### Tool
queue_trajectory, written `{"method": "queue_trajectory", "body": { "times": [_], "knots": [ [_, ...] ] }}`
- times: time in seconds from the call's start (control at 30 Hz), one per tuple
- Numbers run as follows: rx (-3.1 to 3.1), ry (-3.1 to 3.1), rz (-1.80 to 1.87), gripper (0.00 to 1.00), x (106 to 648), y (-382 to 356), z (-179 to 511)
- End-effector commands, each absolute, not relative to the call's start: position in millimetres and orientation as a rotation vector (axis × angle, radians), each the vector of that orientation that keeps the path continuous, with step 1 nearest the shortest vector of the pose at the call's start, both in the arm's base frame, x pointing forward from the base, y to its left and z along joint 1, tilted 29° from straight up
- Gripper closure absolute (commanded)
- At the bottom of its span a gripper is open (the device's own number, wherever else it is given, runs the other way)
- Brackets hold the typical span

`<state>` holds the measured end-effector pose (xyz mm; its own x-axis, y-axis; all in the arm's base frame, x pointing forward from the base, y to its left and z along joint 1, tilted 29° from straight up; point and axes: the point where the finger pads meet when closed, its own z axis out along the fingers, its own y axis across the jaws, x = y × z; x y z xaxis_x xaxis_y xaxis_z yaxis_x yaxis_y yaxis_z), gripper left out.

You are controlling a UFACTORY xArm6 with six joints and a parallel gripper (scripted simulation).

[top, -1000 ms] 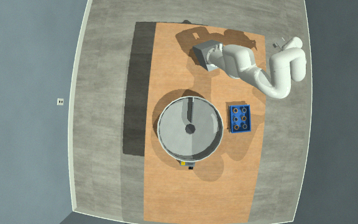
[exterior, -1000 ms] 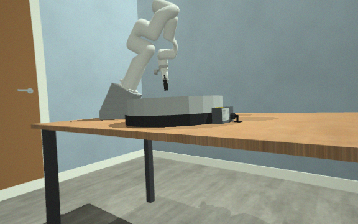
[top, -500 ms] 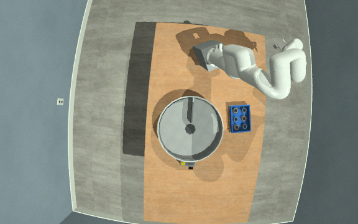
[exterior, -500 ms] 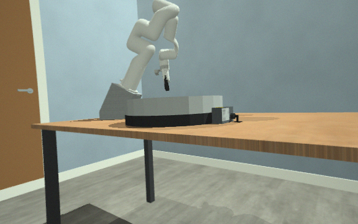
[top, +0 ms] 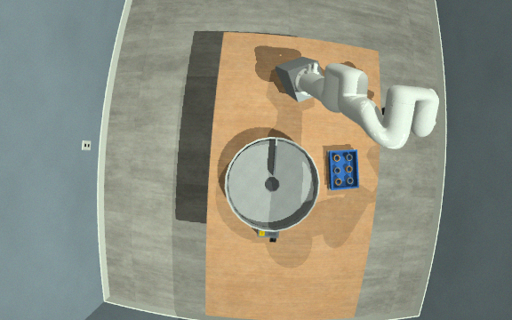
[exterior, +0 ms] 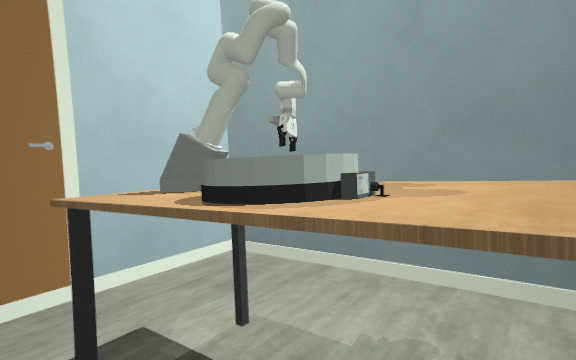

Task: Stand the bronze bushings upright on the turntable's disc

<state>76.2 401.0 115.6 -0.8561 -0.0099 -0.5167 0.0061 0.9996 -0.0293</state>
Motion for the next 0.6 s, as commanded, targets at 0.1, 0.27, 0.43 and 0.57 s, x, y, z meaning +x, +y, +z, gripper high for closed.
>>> {"method": "queue_trajectory", "body": {
  "times": [0.1,0.27,0.43,0.57],
  "knots": [
    [0.551,2.596,-0.05,0.0,167,377,136],
    [0.729,2.57,-0.054,0.0,190,366,141],
    [1.109,2.475,-0.063,0.0,234,337,152],
    [1.337,2.391,-0.067,0.0,256,320,158]
  ]
}}
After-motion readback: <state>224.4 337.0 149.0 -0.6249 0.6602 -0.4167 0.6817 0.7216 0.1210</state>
